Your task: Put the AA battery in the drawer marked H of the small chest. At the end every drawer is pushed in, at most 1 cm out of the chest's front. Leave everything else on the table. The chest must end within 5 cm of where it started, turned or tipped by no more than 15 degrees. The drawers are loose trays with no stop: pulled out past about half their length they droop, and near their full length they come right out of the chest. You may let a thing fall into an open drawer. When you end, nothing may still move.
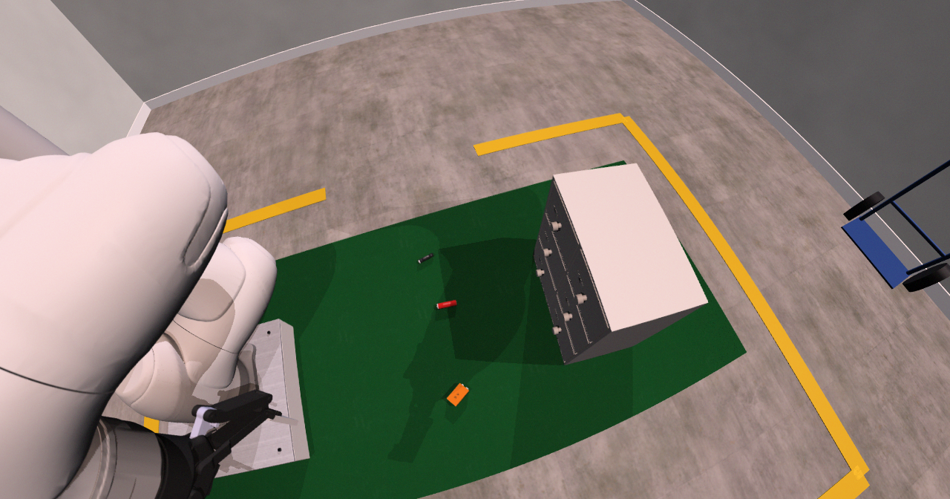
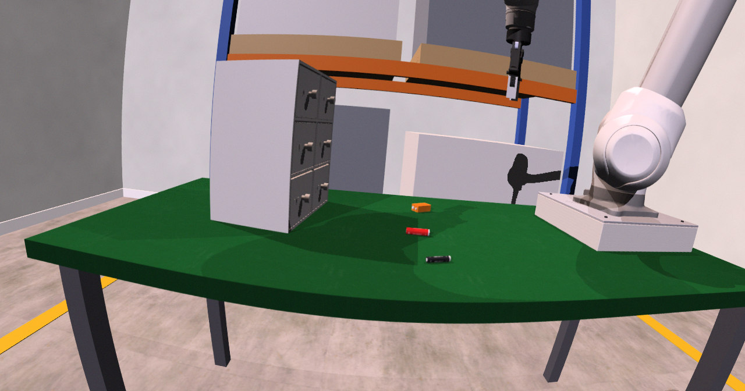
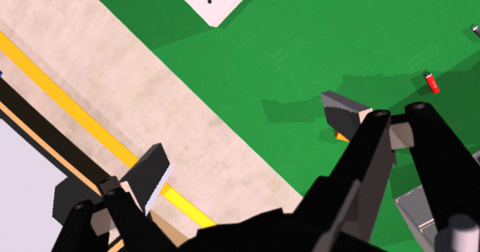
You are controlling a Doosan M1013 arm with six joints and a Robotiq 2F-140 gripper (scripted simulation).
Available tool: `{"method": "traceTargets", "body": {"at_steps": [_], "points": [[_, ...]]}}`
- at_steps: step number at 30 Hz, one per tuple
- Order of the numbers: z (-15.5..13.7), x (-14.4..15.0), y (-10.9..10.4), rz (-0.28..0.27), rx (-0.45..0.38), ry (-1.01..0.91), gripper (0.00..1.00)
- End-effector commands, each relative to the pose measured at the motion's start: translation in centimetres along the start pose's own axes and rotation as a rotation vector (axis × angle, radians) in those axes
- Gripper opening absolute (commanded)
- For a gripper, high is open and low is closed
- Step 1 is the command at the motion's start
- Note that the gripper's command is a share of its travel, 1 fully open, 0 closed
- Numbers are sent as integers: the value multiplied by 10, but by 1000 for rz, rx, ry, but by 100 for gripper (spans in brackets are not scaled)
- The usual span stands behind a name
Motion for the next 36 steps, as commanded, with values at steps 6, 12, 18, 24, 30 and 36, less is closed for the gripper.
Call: {"method": "traceTargets", "body": {"at_steps": [6,12,18,24,30,36], "points": [[0,0,0,0,0,0,100],[0,0,0,0,0,0,100],[0,0,0,0,0,-1,100],[-55,25,-20,-21,-1,-96,100],[-103,56,-35,-39,0,-182,100],[-154,101,-50,-59,3,-278,100]]}}
Point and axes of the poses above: the point where the finger pads meet when closed, its own y axis out along the fingers, its own x axis across the jaws, z = x × y, the point moved 9 cm from there along -y, back along the fingers, and after that the axes turned 10 degrees about -y, right-handed, at the moved point
